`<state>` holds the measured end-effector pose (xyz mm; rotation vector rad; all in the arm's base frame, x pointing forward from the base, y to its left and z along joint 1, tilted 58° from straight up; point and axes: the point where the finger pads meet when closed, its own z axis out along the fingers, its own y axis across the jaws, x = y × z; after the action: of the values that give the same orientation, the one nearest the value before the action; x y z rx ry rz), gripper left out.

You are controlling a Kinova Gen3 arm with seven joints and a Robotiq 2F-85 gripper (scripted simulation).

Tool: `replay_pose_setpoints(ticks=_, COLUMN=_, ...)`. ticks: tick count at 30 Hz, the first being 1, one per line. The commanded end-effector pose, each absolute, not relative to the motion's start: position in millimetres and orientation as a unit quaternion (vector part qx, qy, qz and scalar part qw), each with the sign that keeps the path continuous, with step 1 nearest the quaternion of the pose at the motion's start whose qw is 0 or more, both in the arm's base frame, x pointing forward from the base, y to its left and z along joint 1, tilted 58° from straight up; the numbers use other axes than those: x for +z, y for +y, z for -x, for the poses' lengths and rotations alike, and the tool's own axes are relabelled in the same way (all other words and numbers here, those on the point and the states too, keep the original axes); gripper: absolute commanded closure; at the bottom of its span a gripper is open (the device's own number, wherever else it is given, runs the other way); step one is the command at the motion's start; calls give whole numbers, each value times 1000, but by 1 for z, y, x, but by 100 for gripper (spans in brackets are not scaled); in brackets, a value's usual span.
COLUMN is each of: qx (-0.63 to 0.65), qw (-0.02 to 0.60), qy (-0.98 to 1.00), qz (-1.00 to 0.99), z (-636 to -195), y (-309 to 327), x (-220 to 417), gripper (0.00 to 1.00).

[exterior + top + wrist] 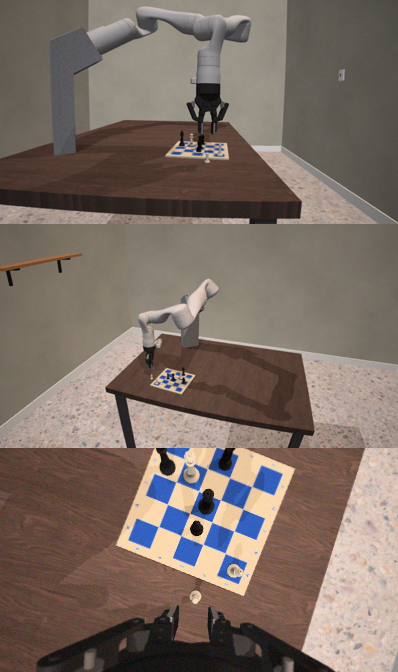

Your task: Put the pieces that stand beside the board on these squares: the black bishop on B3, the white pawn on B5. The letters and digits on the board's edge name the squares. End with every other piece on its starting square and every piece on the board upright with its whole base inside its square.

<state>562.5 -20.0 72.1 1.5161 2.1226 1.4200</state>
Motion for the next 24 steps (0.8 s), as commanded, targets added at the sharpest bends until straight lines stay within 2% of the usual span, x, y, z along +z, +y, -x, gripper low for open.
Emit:
replay_pose_setpoints(ticks=1, qx=476, qw=86, qy=712, qz=-509, z=-563, y=-21, x=72, gripper=66)
replay_pose_setpoints(ticks=24, qx=476, qw=86, qy=712, qz=-509, z=-573, y=-11, x=63, gripper=66)
